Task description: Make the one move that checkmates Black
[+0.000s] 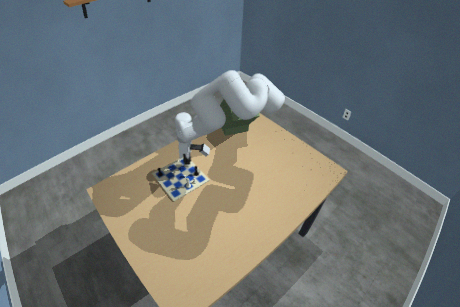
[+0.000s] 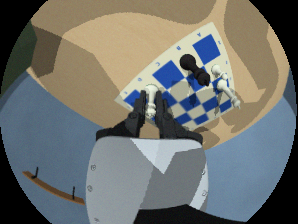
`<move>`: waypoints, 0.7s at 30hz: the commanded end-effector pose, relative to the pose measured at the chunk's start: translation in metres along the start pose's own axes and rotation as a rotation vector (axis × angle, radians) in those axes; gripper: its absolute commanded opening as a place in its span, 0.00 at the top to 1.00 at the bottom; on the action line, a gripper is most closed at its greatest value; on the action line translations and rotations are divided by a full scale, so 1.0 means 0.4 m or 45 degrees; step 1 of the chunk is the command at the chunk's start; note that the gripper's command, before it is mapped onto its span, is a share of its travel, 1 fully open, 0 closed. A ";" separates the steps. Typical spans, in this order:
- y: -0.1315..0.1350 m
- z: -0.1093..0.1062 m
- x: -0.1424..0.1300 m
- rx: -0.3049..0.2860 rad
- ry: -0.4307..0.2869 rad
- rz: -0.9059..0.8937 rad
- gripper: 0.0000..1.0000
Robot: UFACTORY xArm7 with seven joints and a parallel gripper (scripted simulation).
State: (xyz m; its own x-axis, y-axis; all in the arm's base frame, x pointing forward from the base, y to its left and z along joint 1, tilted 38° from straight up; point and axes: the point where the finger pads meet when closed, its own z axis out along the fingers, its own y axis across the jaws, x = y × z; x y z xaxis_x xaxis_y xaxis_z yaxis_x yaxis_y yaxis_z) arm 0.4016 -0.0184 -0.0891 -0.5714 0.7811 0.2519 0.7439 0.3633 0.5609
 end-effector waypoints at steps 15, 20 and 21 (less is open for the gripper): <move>0.000 0.008 -0.004 -0.001 -0.004 0.001 1.00; 0.000 0.009 -0.004 -0.001 -0.004 0.001 1.00; 0.000 0.009 -0.004 -0.001 -0.004 0.001 1.00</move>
State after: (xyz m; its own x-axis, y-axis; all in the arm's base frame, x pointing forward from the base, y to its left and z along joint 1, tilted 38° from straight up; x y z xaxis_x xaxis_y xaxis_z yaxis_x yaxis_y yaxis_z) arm 0.4031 -0.0161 -0.0926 -0.5714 0.7810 0.2519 0.7439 0.3633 0.5609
